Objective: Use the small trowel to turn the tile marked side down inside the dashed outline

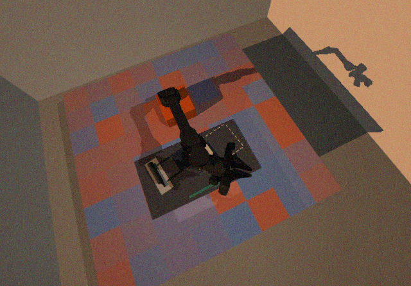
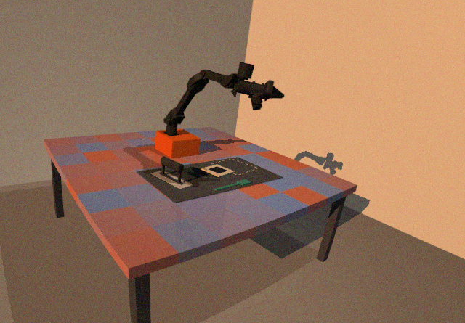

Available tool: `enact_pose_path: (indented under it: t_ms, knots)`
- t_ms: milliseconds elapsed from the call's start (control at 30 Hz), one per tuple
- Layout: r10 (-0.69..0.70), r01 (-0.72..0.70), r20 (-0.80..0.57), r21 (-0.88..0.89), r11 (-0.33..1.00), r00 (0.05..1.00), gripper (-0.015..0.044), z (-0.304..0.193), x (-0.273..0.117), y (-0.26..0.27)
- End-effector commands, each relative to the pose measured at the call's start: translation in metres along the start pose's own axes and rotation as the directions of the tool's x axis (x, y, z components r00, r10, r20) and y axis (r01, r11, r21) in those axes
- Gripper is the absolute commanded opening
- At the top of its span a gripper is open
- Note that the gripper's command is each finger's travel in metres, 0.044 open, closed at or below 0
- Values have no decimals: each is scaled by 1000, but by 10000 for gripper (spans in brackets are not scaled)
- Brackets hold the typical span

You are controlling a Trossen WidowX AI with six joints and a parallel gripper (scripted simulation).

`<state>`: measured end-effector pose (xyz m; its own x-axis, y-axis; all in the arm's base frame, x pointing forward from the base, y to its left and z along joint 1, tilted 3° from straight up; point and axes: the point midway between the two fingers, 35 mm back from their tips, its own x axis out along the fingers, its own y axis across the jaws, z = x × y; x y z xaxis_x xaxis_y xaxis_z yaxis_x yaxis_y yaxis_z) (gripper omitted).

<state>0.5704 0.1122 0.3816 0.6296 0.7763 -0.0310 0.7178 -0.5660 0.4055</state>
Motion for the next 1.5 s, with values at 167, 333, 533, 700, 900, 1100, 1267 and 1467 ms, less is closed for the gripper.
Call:
enact_pose_path:
  t_ms: [167, 333, 533, 700, 900, 1100, 1267, 1467]
  knots:
    - [0, 0, 0, 0, 1000, 1000, 0, 0, 0, 0]
    - [0, 0, 0, 0, 1000, 1000, 0, 0, 0, 0]
    - [0, 0, 0, 0, 1000, 1000, 0, 0, 0, 0]
    - [0, 0, 0, 0, 1000, 1000, 126, 0, 0, 0]
    - [41, -33, 71, -106, 994, 997, 270, 23, -10, 10]
    - [88, -44, 170, -248, 968, 981, 270, 53, -25, 22]
    - [120, -21, 255, -359, 933, 960, 270, 79, -40, 29]
    - [147, 44, 356, -476, 878, 923, 270, 109, -60, 36]
